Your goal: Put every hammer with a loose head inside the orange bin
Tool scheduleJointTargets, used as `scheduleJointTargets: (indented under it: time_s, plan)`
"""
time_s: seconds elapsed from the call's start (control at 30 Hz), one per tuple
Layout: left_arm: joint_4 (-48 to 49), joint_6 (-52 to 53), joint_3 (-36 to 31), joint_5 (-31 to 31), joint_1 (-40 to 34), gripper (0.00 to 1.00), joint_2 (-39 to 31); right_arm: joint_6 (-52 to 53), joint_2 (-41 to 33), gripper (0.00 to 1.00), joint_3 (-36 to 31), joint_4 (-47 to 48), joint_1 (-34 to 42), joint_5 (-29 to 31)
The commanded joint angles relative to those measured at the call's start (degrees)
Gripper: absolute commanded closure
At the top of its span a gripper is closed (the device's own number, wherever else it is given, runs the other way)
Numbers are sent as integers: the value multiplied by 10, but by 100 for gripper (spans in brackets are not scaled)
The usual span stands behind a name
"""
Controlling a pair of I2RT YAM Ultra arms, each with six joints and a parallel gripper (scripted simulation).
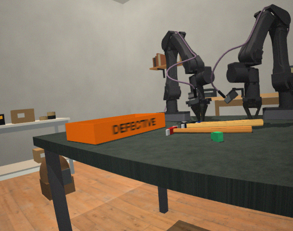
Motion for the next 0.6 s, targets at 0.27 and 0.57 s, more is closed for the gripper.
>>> scheduleJointTargets:
  time_s: [0.27, 0.57]
  plan:
    - [-52, 4, -10, -43, 4, 83, 2, -16, -16, 93, -12, -33, -13, 22]
    - [-12, 11, -1, -5, 1, 83, -13, -9, -7, 93, -4, -4, -5, 3]
